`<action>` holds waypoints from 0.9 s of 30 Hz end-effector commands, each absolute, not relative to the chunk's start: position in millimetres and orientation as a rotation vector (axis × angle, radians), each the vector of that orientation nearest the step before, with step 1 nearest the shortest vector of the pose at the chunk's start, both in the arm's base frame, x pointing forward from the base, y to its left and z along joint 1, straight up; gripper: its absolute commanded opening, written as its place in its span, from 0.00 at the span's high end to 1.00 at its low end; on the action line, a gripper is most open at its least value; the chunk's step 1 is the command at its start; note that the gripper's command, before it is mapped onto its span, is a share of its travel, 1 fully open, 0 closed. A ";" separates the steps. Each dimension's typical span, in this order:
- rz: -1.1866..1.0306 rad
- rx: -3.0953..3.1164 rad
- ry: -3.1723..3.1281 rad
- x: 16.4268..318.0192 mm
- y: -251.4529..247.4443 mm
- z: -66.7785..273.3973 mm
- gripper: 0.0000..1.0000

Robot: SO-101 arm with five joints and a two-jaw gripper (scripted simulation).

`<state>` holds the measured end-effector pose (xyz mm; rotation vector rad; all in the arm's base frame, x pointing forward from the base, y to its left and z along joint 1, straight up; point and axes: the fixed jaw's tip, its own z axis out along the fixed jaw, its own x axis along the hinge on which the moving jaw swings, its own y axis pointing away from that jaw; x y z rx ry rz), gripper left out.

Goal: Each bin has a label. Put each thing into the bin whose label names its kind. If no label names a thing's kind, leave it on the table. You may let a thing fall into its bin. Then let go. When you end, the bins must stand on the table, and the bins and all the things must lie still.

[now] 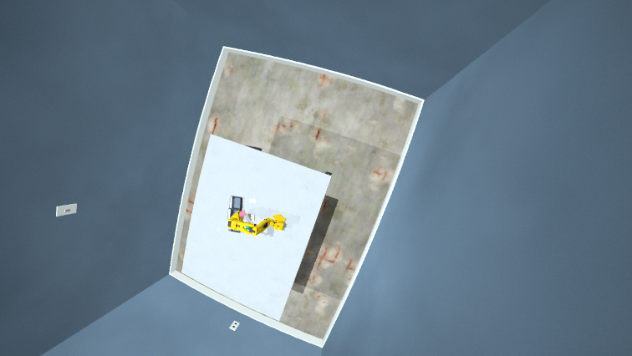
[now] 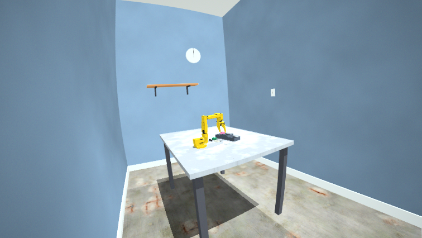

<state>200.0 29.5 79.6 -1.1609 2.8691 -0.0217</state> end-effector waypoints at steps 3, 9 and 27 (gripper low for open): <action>-0.034 -1.136 2.836 204.8 32.0 87.6 1.00; -0.035 -1.111 2.839 207.1 33.4 87.7 1.00; -0.017 -0.767 2.867 238.2 54.2 87.9 1.00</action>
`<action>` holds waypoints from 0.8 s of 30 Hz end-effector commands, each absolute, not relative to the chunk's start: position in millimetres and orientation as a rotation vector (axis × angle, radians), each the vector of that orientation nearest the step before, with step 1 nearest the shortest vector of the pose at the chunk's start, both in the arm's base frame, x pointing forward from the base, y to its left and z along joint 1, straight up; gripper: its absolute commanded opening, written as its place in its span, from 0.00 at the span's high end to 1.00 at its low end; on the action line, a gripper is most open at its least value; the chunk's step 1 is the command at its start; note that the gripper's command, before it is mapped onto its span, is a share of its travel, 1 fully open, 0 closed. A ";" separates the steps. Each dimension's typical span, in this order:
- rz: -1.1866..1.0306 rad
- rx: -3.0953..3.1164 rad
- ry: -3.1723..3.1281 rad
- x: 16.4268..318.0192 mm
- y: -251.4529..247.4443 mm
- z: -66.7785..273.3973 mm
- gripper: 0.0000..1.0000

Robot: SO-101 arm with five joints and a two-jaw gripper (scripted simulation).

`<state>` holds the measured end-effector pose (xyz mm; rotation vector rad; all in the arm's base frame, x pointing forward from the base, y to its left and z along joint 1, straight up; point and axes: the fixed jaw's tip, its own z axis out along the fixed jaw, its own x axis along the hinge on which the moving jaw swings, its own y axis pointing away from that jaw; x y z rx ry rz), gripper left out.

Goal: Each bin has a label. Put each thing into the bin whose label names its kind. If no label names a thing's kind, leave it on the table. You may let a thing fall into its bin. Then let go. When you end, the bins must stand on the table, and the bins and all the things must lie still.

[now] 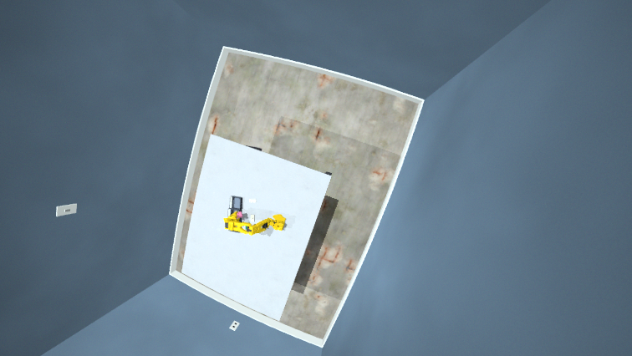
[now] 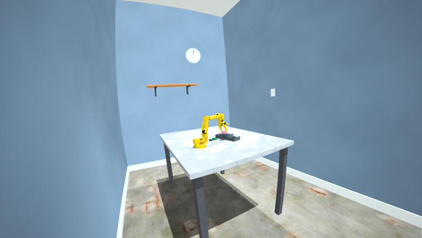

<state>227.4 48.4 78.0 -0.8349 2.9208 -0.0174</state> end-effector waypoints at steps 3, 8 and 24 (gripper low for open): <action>-0.013 -0.731 2.867 241.2 56.5 87.8 1.00; -0.011 -0.717 2.868 242.5 57.5 87.7 1.00; 0.013 -0.542 2.859 261.0 68.1 89.6 1.00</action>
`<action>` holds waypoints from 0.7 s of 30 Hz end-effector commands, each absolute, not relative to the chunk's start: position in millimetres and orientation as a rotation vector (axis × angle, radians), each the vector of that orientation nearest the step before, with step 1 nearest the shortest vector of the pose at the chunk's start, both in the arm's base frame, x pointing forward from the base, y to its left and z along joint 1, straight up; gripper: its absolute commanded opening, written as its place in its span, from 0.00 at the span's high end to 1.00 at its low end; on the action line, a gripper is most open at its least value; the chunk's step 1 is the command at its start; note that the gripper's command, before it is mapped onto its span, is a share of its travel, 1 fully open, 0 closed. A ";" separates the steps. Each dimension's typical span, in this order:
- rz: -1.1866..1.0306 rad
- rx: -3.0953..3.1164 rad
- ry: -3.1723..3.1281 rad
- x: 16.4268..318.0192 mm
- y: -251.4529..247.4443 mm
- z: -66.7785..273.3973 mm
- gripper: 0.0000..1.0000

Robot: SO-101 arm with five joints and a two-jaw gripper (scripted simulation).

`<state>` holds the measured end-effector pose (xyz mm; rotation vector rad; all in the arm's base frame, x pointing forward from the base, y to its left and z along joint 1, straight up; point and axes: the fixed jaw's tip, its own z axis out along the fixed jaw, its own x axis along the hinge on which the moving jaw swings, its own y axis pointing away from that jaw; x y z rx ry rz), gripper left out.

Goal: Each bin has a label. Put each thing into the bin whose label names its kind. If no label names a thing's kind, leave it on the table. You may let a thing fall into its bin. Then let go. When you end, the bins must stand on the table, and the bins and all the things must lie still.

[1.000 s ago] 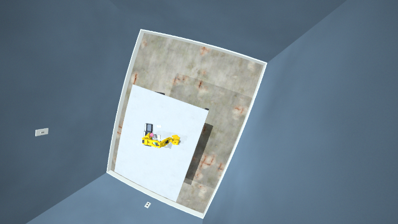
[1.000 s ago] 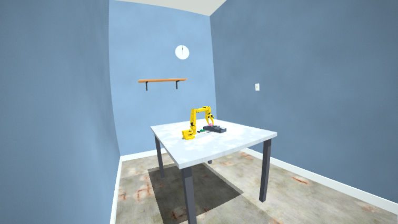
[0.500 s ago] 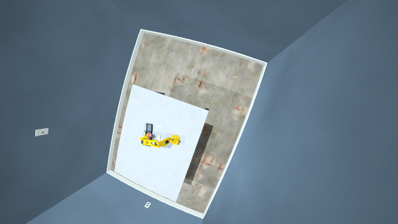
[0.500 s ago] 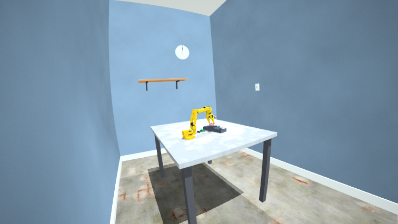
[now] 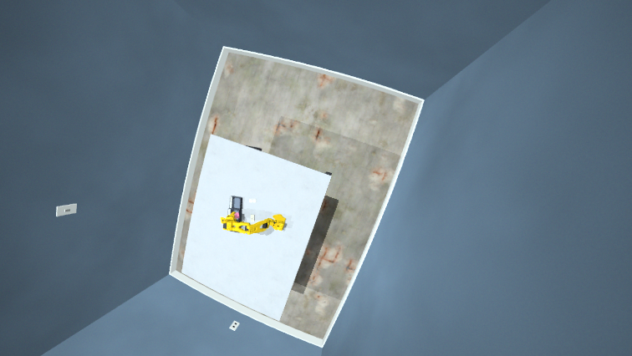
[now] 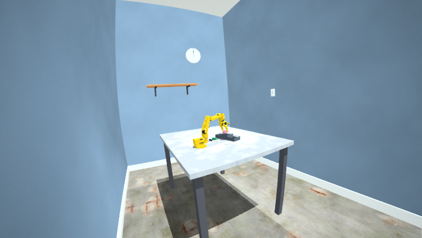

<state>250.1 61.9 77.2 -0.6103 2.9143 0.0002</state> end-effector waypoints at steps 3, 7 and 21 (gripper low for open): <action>0.018 -0.518 2.856 263.4 69.6 89.7 1.00; 0.036 -0.425 2.847 272.1 75.4 89.7 1.00; 0.060 -0.324 2.834 280.4 81.7 89.0 1.00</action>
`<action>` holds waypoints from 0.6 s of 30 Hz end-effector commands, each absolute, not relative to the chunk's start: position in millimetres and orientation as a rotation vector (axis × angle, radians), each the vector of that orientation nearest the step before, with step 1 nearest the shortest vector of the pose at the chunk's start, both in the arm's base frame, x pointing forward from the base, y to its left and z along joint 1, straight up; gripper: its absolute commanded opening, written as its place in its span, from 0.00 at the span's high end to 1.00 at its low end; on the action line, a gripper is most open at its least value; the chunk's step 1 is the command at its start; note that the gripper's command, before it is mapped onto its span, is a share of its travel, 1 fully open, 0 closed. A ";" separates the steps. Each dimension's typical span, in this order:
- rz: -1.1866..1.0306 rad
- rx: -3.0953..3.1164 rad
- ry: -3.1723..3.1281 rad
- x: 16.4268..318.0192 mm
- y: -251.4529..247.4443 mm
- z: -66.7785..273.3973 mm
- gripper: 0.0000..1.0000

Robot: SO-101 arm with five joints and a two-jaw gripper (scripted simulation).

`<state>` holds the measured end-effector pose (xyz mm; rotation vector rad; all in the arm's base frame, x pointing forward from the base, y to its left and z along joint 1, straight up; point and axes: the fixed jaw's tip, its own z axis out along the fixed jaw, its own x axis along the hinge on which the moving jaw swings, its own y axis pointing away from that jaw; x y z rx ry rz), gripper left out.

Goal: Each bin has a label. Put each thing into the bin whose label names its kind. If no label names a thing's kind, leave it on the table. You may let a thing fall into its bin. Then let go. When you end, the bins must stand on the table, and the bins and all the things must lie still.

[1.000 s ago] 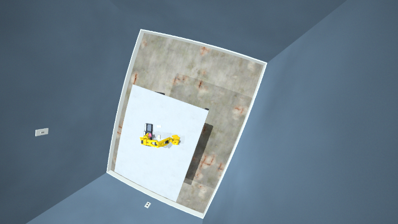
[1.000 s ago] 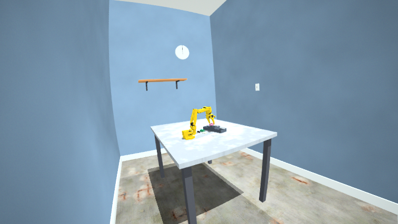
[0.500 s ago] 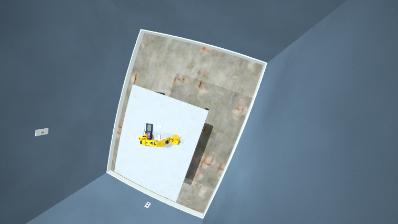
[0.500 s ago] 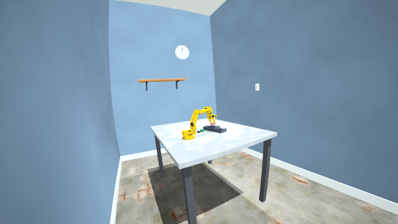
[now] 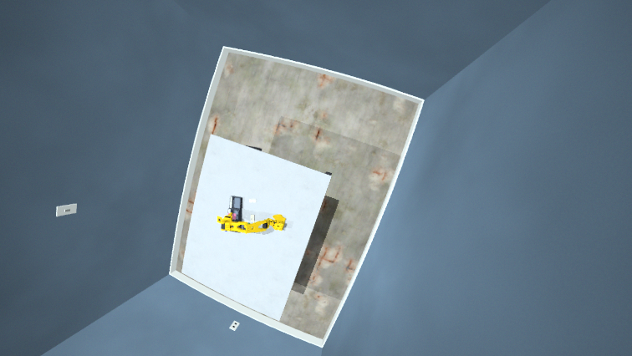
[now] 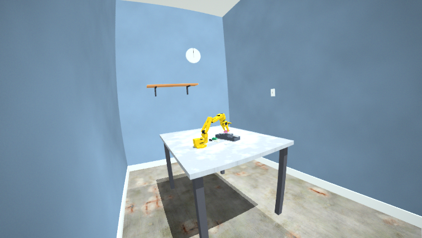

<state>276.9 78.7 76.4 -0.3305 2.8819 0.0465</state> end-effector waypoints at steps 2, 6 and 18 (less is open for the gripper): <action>0.060 -0.324 2.834 280.4 81.7 89.0 1.00; 0.060 -0.324 2.834 280.4 81.7 89.0 1.00; 0.075 -0.317 2.784 283.1 86.3 99.7 1.00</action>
